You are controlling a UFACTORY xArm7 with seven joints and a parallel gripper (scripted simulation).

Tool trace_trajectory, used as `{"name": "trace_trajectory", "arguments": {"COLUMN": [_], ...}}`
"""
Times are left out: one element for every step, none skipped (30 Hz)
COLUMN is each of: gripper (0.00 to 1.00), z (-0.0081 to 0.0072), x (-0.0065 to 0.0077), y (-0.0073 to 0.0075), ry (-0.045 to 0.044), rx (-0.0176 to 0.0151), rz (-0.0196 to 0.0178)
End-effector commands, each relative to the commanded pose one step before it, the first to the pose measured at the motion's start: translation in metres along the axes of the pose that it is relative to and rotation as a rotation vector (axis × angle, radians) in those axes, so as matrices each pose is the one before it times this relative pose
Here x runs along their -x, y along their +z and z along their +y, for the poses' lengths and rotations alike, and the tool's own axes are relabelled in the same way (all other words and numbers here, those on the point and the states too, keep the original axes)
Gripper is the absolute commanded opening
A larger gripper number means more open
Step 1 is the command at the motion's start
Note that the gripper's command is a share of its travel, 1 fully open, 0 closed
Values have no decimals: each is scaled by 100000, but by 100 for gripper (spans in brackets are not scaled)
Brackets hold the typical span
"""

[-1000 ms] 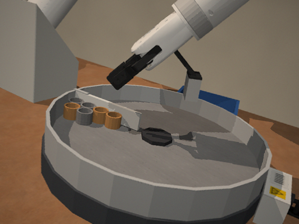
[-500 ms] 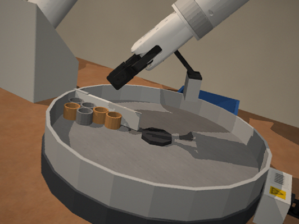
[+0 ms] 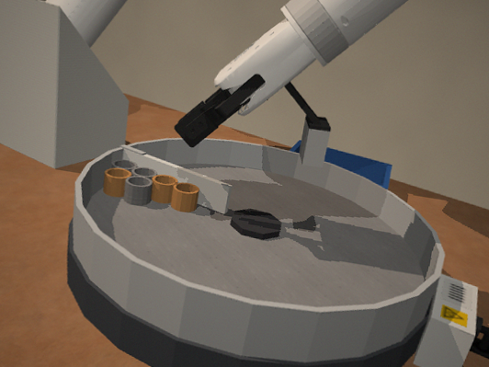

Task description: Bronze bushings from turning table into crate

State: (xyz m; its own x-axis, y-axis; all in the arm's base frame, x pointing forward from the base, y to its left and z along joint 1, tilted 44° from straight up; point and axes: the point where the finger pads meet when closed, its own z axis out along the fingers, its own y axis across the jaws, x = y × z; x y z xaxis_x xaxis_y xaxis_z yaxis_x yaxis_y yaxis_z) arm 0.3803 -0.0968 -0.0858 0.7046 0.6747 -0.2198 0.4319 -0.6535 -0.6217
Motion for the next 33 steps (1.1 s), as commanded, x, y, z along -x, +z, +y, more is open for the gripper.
{"name": "trace_trajectory", "arguments": {"gripper": [13, 13, 13, 13, 13, 13, 13, 13, 13, 13, 13, 13, 13, 13, 13, 13, 13, 13, 13, 13, 13, 13, 13, 13, 13, 13, 13, 13, 13, 13, 13, 10, 10], "z": [140, 0, 0, 0, 0, 0, 0, 0, 0, 0, 0, 0, 0, 0, 0, 0, 0, 0, 0, 0, 0, 0, 0, 0, 0, 0, 0, 0, 0, 0, 0, -1, -4], "x": [92, 0, 0, 0, 0, 0, 0, 0, 0, 0, 0, 0, 0, 0, 0, 0, 0, 0, 0, 0, 0, 0, 0, 0, 0, 0, 0, 0, 0, 0, 0, -1, -7], "y": [-181, 0, 0, 0, 0, 0, 0, 0, 0, 0, 0, 0, 0, 0, 0, 0, 0, 0, 0, 0, 0, 0, 0, 0, 0, 0, 0, 0, 0, 0, 0, 3, 21], "ry": [295, 0, 0, 0, 0, 0, 0, 0, 0, 0, 0, 0, 0, 0, 0, 0, 0, 0, 0, 0, 0, 0, 0, 0, 0, 0, 0, 0, 0, 0, 0, 47, 295], "rx": [321, 0, 0, 0, 0, 0, 0, 0, 0, 0, 0, 0, 0, 0, 0, 0, 0, 0, 0, 0, 0, 0, 0, 0, 0, 0, 0, 0, 0, 0, 0, -39, -246], "rz": [232, 0, 0, 0, 0, 0, 0, 0, 0, 0, 0, 0, 0, 0, 0, 0, 0, 0, 0, 0, 0, 0, 0, 0, 0, 0, 0, 0, 0, 0, 0, 0, 0]}}
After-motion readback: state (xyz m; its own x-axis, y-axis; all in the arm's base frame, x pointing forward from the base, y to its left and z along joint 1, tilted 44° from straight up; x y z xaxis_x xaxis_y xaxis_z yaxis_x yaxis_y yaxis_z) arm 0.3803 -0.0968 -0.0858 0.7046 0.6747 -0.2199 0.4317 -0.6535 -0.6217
